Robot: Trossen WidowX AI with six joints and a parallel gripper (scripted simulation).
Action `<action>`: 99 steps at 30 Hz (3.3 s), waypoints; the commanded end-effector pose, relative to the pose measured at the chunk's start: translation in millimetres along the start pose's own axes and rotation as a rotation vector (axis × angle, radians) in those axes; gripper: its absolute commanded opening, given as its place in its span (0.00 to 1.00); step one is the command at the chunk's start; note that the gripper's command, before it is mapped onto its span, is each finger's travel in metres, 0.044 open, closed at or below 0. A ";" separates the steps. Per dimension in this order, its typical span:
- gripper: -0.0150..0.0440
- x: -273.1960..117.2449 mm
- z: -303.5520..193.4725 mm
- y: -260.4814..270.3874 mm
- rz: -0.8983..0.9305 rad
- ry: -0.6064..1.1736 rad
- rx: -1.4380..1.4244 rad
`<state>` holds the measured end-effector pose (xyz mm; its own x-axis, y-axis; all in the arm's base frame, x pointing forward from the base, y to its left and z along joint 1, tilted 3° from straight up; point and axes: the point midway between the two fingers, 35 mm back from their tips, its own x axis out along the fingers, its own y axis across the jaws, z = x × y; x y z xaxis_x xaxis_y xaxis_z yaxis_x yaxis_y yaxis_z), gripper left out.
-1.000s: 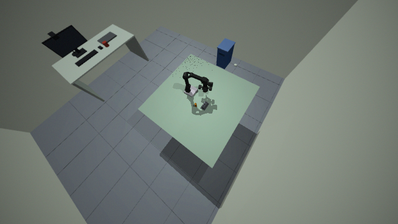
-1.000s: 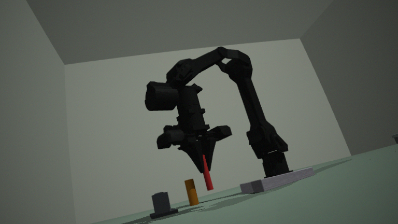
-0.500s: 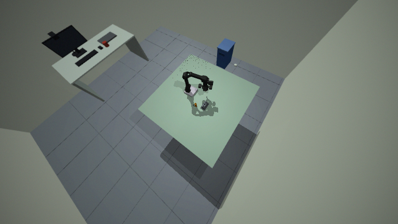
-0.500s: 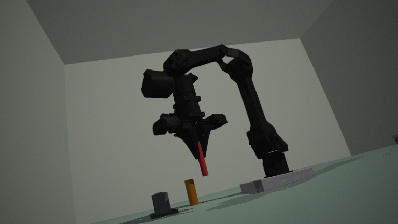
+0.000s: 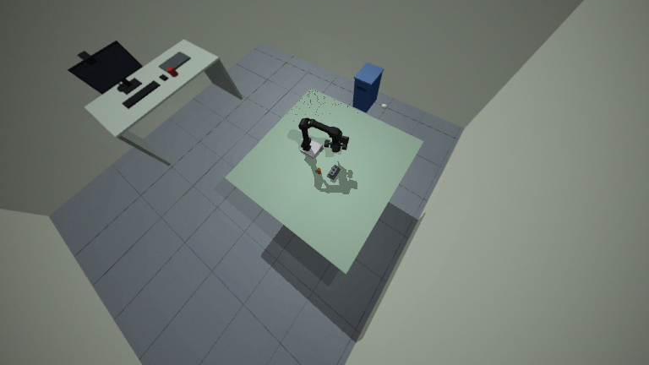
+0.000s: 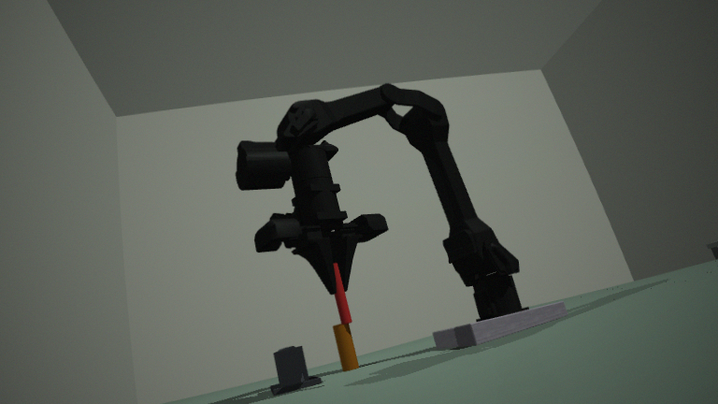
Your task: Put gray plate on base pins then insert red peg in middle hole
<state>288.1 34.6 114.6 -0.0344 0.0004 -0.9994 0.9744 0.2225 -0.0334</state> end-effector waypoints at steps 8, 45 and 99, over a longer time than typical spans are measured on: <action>0.25 -4.2 29.9 11.0 0.012 -0.006 -0.002; 0.25 -5.8 142.9 13.0 0.009 -0.013 -0.003; 0.25 8.4 170.0 7.2 0.007 -0.013 -0.002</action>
<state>333.8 -128.9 109.4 -0.0202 -0.0086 -0.9998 0.9753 0.2197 -0.0216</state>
